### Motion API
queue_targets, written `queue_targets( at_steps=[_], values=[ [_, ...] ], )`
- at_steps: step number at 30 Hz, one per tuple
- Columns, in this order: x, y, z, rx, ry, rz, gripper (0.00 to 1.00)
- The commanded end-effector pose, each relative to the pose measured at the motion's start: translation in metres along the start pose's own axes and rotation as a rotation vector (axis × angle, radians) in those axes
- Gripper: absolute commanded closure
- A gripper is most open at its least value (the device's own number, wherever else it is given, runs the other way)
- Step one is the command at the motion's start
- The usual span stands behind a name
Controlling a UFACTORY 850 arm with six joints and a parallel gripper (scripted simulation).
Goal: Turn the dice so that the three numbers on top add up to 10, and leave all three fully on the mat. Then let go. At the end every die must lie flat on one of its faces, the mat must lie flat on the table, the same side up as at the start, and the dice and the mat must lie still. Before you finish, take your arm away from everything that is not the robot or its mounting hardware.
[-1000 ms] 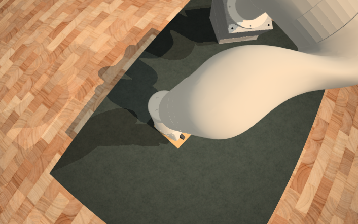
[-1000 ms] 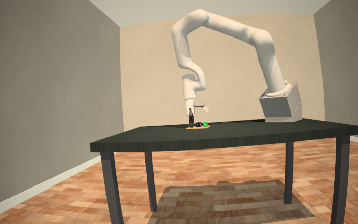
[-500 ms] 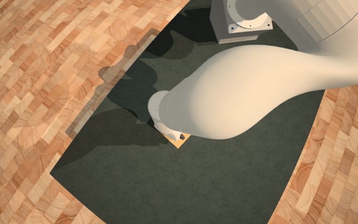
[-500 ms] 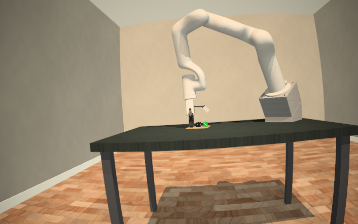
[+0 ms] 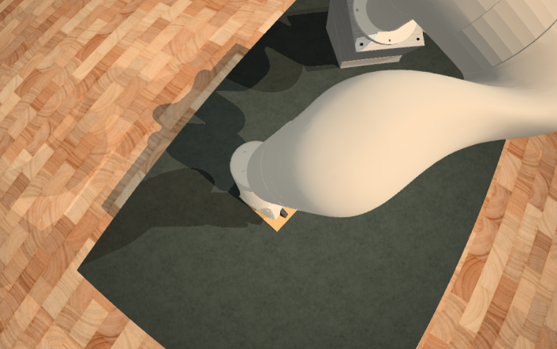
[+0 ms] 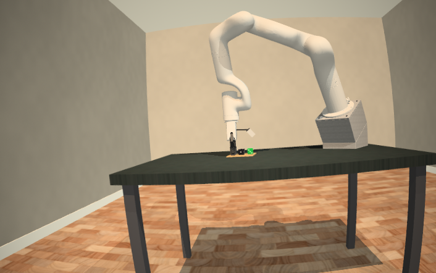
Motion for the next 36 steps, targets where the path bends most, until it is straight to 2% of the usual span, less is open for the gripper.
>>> queue_targets(
  at_steps=[1,36],
  values=[
    [0.0002,0.0001,-0.0006,0.0,-0.001,0.0,0.73],
    [-0.0031,0.0001,-0.0006,0.0,-0.001,0.0,0.73]
  ],
)
Point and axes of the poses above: the point where the finger pads meet when closed, its own x axis back along the fingers, its own y axis across the jaws, z = x × y, the point moved 8 cm from there along x, back along the fingers, and after that the axes turned 14 degrees about -x, right-handed, at the moved point
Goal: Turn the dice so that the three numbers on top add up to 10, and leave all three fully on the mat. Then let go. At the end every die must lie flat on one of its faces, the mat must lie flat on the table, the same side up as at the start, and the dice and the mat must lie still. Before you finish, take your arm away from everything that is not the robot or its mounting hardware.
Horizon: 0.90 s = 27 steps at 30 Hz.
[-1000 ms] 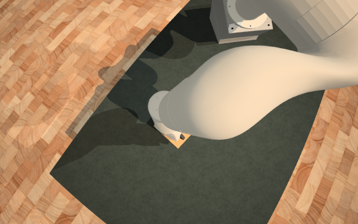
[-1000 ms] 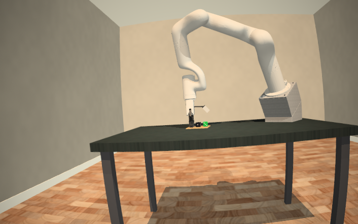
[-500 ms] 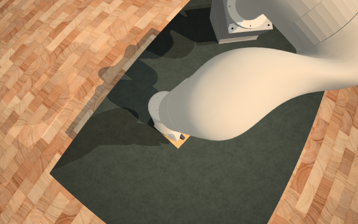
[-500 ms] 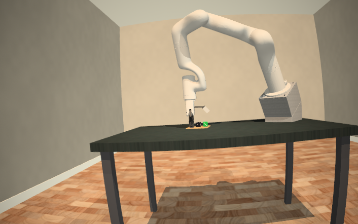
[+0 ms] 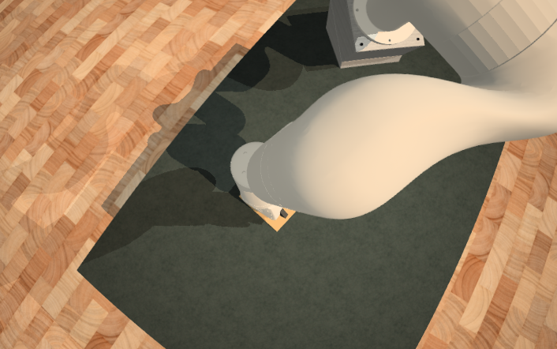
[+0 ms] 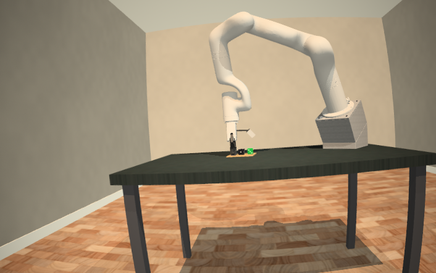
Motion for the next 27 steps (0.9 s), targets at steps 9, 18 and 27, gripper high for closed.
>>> queue_targets(
  at_steps=[9,18,27],
  values=[
    [0.0005,0.0001,-0.0007,0.0,-0.001,0.0,0.73],
    [0.0005,0.0001,-0.0007,0.0,-0.001,0.0,0.73],
    [0.0005,0.0001,-0.0007,0.0,-0.001,0.0,0.65]
  ],
)
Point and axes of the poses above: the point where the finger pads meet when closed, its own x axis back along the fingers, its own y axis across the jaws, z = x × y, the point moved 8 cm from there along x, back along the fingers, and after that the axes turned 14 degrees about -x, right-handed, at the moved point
